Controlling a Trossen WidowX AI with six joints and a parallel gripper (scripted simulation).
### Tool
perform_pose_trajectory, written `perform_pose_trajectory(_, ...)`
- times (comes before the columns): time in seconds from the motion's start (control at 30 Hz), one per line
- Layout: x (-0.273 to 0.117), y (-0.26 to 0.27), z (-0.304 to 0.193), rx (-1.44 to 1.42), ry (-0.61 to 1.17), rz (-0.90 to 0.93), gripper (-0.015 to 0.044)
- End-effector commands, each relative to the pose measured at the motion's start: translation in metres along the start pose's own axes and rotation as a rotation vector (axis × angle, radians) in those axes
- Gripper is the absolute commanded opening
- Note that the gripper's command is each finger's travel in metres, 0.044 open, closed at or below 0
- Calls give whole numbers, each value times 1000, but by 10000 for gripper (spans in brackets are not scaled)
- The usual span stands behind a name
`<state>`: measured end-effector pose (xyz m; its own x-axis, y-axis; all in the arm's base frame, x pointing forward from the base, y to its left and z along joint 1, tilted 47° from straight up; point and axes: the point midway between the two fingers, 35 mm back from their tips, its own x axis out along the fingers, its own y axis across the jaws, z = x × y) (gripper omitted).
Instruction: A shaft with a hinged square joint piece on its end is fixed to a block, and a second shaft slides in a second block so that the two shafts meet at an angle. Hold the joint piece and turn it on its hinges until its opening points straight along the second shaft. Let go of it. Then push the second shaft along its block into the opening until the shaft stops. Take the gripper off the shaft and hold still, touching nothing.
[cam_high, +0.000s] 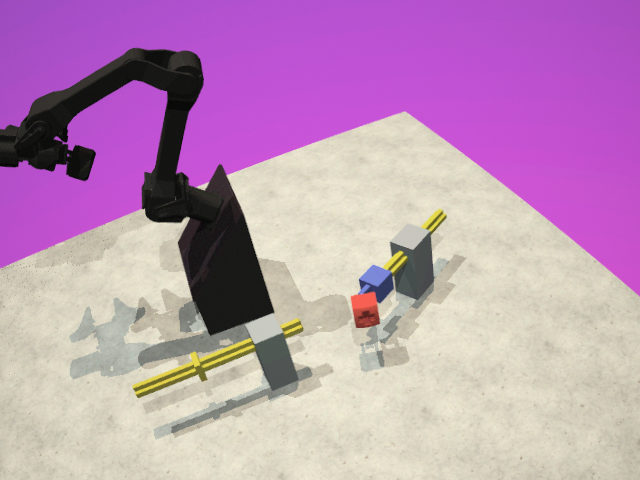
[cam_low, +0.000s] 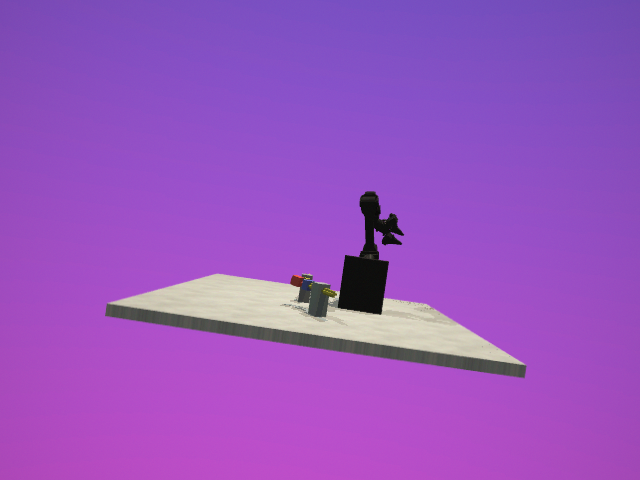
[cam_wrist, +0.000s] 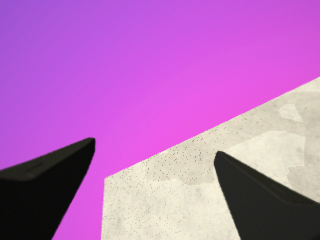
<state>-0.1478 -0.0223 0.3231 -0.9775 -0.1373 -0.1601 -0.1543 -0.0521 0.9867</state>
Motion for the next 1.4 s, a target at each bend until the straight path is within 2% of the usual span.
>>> perform_pose_trajectory(0.0,0,0,0,0,0,0,426)
perform_pose_trajectory(0.13,2,-1,-9,-37,35,-10,440)
perform_pose_trajectory(0.7,-2,2,-117,-454,397,-71,440)
perform_pose_trajectory(1.37,-73,-27,-242,-960,799,-11,440)
